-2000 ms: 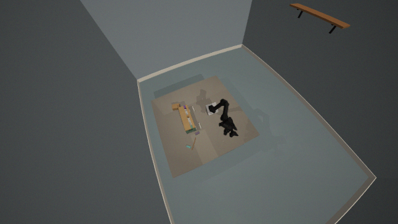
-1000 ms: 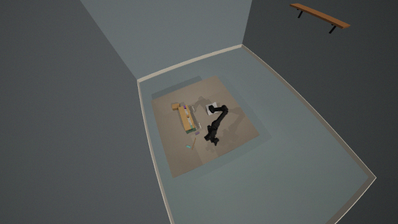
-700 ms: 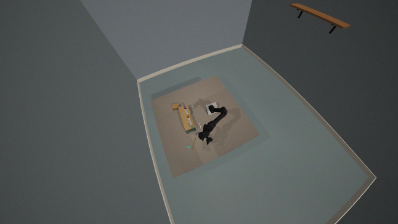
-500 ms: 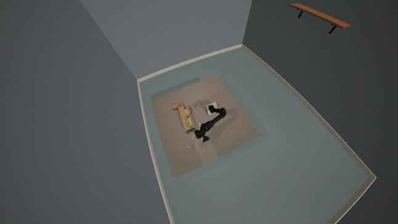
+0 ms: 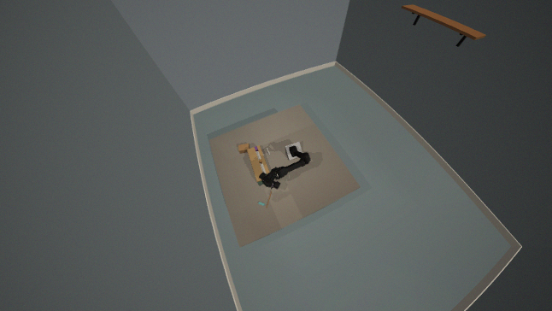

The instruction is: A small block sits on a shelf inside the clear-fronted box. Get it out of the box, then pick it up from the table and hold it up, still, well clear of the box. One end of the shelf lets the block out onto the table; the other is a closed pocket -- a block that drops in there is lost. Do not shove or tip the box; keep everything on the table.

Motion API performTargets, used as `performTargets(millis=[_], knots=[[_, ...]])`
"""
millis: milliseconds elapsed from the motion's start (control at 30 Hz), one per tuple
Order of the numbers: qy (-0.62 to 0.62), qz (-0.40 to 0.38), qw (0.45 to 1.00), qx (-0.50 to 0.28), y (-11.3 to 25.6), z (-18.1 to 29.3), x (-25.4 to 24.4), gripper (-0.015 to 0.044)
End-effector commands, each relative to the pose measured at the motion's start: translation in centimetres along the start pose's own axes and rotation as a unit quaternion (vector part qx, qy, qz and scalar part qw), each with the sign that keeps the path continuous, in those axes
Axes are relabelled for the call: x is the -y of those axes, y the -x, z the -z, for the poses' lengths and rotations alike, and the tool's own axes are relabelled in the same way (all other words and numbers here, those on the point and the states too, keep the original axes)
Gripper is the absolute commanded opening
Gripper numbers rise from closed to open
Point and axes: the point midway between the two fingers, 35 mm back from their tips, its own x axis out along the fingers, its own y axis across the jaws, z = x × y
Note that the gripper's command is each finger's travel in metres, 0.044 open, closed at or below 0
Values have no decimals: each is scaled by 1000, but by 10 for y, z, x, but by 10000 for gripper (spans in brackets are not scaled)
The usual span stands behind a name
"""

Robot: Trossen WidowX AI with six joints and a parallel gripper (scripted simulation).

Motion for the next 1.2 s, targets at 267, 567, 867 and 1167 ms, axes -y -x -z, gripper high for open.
performTargets(millis=[267, 567, 867, 1167], knots=[[227, 46, 955, -185, 4, 94, 106, 400], [339, -18, 897, -282, 22, 151, 142, 400], [423, -119, 834, -333, 44, 200, 159, 400], [423, -119, 834, -333, 44, 200, 159, 400]])
